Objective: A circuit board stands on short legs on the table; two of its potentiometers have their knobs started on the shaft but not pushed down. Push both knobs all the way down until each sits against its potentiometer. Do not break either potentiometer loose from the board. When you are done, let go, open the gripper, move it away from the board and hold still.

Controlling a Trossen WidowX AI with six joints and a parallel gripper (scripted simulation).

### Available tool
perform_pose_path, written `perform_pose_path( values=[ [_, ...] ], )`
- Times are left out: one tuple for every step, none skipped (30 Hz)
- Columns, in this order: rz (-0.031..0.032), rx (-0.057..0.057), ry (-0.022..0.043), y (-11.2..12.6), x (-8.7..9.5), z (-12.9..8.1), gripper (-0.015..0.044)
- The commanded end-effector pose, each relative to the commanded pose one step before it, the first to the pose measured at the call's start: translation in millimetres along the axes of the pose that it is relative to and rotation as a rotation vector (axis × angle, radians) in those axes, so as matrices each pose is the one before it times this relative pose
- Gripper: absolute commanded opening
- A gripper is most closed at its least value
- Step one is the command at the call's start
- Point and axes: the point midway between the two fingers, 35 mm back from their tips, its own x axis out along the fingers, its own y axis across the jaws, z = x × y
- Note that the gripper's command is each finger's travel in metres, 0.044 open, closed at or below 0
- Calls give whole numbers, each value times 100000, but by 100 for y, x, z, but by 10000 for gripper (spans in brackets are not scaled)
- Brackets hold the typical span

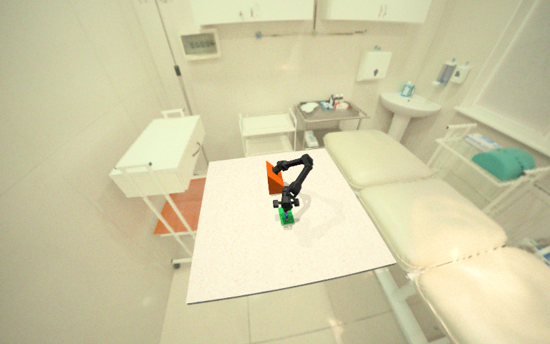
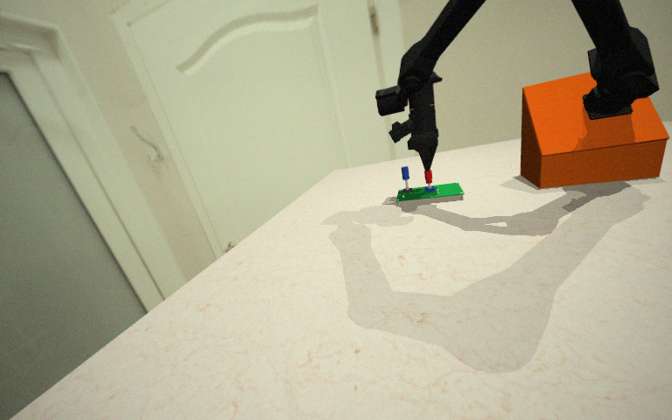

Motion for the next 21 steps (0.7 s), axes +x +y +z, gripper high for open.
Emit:
perform_pose_path(
  values=[
    [-42, -700, 730, 118, 712, -44, 0],
    [0, 0, 0, 0, 0, 0, 0],
    [0, 0, 0, 0, 0, 0, 0],
    [0, 0, 0, 0, 0, 0, 0],
    [0, 0, 0, 0, 0, 0, 0],
    [0, 0, 0, 0, 0, 0, 0],
    [0, 0, 0, 0, 0, 0, 0],
    [0, 0, 0, 0, 0, 0, 0],
    [1, 0, 0, 0, 27, 0, 0],
    [2, 0, 0, 0, 44, 0, 0],
    [3, 0, 0, 0, 65, 0, 0],
    [4, 0, 0, 1, 92, 0, 0],
    [3, 0, 0, 1, 60, 0, 0],
    [2, 0, 0, 0, 37, 0, 0],
    [1, 0, 0, 0, 13, 0, 0],
    [0, 0, 0, 0, 0, 0, 0],
    [0, 0, 0, 0, 0, 0, 0],
    [0, 0, 0, 0, 0, 0, 0],
    [0, 0, 0, 0, 0, 0, 0],
    [0, 0, 0, 0, 0, 0, 0],
    [0, 0, 0, 0, 0, 0, 0]
  ],
)
